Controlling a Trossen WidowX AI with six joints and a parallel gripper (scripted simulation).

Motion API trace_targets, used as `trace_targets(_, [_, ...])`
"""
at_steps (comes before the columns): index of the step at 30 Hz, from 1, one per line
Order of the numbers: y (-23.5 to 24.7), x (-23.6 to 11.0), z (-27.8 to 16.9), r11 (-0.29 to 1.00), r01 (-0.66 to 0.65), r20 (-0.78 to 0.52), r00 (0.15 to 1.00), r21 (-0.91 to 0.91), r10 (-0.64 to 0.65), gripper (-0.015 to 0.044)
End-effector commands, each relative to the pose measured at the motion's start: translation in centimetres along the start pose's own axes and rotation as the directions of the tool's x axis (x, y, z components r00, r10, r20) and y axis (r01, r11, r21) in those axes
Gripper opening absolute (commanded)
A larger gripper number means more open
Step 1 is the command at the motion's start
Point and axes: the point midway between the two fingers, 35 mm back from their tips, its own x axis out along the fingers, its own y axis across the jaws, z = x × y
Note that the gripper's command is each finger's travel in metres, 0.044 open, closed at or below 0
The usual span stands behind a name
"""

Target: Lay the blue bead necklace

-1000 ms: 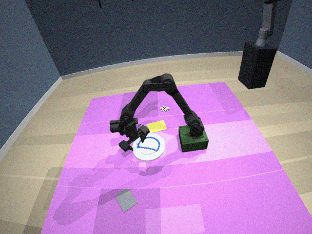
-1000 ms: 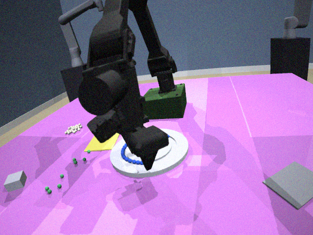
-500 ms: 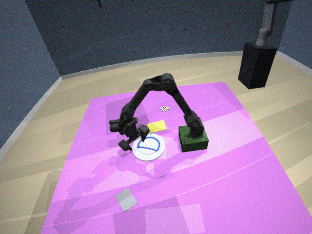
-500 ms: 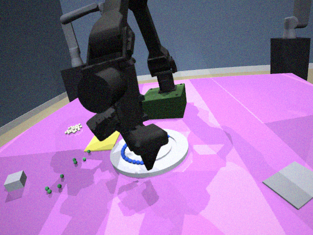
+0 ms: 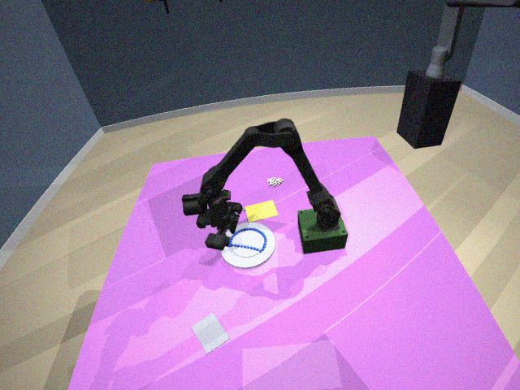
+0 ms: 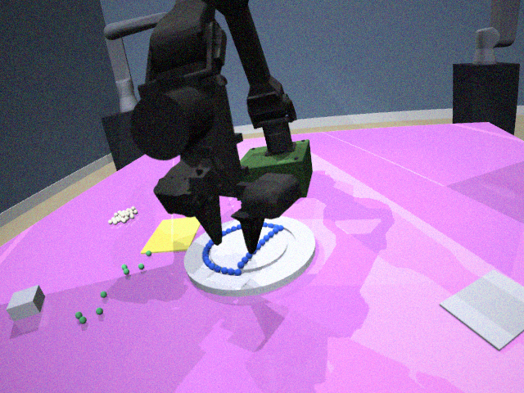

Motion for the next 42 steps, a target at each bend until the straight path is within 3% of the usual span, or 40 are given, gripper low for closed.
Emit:
trace_targets(1, [0.1, -0.8, -0.2, 0.992, -0.001, 0.004, 1.0, -0.127, 0.002, 0.012])
trace_targets(42, [0.1, 3.2, -0.3, 0.992, -0.001, 0.004, 1.0, -0.127, 0.002, 0.012])
